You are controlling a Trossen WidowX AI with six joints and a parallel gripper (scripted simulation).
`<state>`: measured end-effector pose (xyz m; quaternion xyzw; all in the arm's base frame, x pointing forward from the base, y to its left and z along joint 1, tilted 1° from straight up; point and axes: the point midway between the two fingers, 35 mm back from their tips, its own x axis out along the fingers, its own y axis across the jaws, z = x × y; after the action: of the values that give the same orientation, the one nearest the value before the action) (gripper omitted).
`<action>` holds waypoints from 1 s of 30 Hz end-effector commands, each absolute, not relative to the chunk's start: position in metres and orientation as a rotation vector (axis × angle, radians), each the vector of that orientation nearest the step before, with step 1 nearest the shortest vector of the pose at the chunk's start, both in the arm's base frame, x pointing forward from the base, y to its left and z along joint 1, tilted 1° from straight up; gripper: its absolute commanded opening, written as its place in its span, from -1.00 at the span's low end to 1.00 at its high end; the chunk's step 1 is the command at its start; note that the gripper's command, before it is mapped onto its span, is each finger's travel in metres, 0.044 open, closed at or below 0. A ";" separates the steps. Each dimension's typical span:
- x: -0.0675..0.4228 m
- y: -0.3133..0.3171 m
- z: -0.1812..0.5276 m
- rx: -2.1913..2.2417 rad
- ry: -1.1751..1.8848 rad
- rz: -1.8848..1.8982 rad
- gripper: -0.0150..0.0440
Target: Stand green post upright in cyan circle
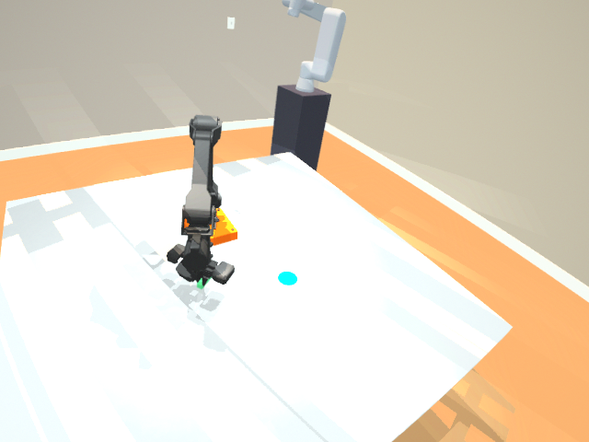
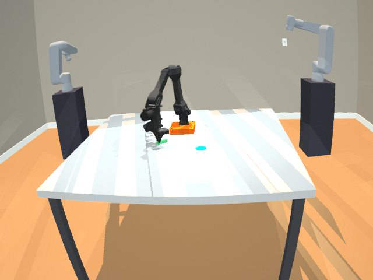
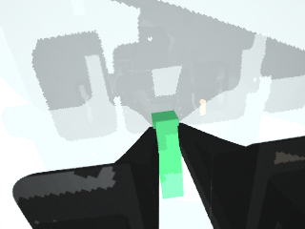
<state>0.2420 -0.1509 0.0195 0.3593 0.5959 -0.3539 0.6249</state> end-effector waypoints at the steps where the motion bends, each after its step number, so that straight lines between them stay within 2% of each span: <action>1: 0.244 -0.152 0.026 0.817 1.365 -0.809 -0.42; 30: 0.242 -0.152 0.116 0.823 1.361 -0.808 -0.42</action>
<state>0.2422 -0.1524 0.1059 0.3599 0.5959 -0.3546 0.6242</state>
